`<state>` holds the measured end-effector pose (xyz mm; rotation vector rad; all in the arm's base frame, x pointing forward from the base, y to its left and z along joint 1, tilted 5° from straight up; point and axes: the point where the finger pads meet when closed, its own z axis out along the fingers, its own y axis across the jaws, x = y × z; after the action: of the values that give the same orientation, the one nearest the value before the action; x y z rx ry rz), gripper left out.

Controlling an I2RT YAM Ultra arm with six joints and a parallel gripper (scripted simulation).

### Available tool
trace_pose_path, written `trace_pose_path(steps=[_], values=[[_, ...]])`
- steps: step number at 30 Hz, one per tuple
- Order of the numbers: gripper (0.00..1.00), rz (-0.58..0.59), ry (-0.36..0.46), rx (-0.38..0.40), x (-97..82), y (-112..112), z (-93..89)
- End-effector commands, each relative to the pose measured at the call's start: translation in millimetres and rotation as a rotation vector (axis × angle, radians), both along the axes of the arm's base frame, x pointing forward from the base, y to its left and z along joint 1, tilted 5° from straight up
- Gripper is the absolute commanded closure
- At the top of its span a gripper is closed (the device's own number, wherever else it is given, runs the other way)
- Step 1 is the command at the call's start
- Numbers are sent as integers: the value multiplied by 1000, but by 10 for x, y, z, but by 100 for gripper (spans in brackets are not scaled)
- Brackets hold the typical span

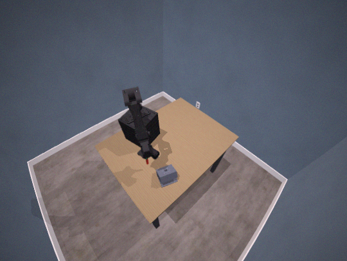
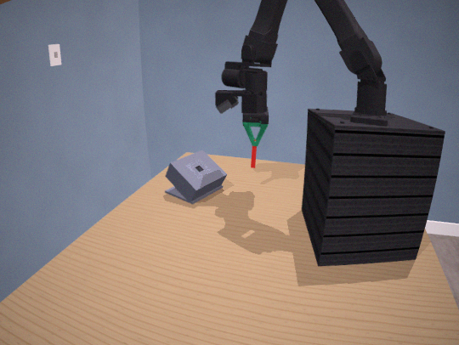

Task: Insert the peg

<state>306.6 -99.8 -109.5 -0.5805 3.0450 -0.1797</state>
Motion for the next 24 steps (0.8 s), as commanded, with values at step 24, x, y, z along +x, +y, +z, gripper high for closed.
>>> trace_pose_path(steps=[24], values=[[100, 406, -147, -150, 314, 362, 310]])
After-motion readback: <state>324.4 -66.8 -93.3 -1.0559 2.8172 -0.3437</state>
